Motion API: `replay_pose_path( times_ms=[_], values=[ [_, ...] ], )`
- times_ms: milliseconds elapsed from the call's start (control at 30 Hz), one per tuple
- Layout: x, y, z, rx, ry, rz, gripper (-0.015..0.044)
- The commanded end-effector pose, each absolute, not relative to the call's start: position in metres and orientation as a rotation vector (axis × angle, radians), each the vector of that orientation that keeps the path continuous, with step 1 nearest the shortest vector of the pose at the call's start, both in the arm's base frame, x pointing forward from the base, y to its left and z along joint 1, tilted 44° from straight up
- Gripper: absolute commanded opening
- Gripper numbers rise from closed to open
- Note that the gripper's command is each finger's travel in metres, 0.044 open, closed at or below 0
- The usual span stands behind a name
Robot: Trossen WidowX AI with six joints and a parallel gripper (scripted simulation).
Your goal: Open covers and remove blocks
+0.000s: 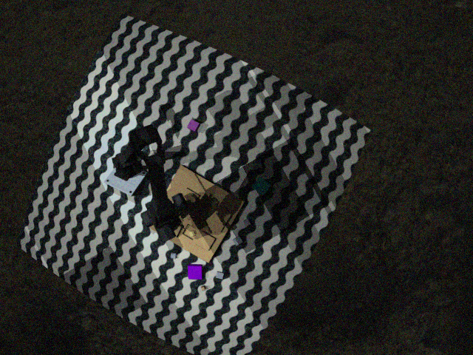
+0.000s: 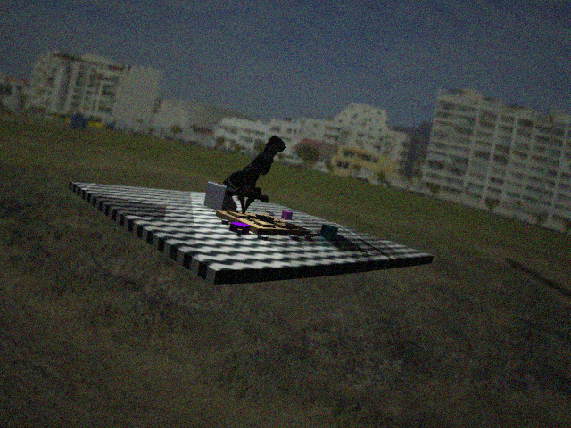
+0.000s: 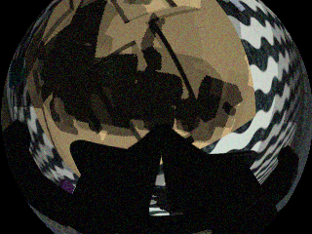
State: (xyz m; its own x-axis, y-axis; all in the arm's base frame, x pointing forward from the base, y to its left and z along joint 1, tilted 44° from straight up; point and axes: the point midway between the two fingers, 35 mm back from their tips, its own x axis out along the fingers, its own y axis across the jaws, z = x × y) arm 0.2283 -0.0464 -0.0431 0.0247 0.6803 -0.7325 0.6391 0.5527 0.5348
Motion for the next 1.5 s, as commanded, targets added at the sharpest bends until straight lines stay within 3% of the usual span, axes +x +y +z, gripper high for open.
replay_pose_path(
  times_ms=[0,1467],
  values=[
    [0.2264,-0.0439,-0.0439,1.133,1.666,0.045,0.0000],
    [0.2239,-0.0418,-0.0456,1.133,1.666,0.045,0.0000]
  ],
)
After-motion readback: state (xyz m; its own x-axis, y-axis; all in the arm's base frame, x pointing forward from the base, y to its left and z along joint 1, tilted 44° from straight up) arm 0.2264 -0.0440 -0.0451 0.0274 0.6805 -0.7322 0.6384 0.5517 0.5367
